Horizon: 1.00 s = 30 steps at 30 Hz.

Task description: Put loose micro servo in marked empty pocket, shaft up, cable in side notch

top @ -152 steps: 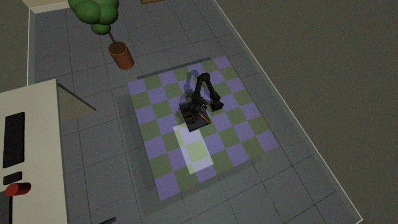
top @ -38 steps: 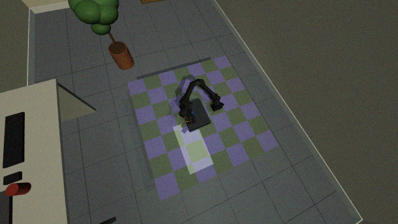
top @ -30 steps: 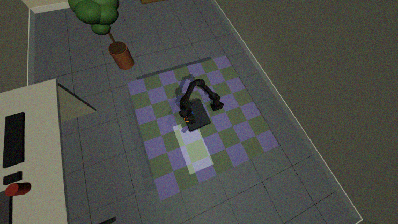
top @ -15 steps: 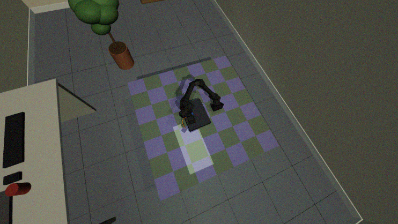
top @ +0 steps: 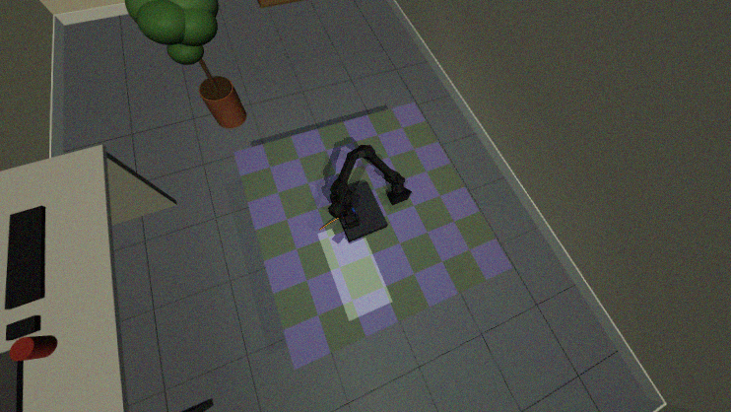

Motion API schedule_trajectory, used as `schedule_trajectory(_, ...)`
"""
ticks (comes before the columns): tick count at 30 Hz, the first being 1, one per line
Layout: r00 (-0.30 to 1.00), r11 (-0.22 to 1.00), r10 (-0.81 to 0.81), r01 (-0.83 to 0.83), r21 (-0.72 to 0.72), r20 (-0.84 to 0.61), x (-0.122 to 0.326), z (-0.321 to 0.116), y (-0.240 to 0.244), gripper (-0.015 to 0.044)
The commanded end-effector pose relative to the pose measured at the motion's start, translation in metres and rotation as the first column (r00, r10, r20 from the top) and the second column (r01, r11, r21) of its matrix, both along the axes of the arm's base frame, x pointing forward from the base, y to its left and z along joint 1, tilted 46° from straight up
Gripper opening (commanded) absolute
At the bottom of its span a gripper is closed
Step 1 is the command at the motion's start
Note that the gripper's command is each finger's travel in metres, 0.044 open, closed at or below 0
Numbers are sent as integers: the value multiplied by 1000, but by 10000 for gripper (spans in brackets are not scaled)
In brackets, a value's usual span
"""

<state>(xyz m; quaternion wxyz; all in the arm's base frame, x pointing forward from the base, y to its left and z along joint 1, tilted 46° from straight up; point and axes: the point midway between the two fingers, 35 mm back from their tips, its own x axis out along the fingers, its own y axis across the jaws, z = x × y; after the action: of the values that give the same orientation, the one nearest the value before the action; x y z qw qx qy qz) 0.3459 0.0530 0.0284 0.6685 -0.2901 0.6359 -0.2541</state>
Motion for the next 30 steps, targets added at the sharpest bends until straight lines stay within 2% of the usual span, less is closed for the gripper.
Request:
schedule_trajectory(1, 1000, 1000, 7, -7, -3, -2, 0, -2, -3, 0)
schedule_trajectory(18, 1000, 1000, 7, -7, -3, -2, 1, -13, -14, 0)
schedule_trajectory(25, 1000, 1000, 7, -7, -3, -2, 1, -12, -12, 184)
schedule_trajectory(30, 1000, 1000, 7, -7, -2, -3, -1, 4, 4, 187)
